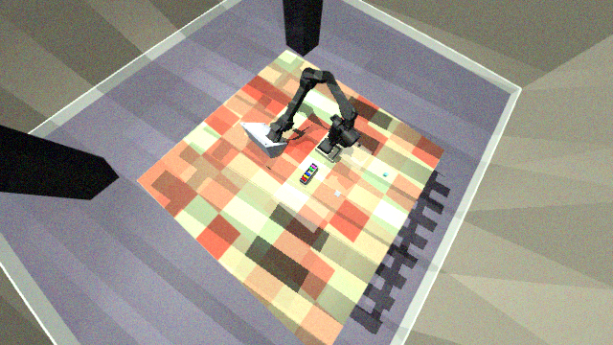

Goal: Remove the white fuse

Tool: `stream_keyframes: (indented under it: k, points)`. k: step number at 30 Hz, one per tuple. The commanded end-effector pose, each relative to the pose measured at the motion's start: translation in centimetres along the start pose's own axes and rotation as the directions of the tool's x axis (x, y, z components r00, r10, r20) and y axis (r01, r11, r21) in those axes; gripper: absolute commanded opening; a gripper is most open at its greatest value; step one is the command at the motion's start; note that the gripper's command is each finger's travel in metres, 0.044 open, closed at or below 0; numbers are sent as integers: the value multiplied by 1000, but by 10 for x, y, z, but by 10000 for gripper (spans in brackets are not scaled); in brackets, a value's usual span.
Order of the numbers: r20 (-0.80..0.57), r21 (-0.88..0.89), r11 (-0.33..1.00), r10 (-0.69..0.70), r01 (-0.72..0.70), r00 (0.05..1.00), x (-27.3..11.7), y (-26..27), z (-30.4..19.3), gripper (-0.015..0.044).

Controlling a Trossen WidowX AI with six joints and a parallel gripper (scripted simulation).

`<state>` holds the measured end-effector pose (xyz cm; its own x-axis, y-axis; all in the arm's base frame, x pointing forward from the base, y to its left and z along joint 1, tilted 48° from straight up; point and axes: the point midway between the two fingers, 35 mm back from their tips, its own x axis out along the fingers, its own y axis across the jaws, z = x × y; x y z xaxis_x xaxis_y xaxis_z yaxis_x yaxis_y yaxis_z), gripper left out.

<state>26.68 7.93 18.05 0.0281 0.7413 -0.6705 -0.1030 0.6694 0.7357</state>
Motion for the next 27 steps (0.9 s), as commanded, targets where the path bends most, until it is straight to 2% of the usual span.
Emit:
stream_keyframes:
  k: [1, 27]
  points:
    - [7, 0, 1000, 4, -4, 1000, -2, 9, -2, 0]
    - [8, 0, 1000, 5, -5, 1000, 35, 9, -1, 0]
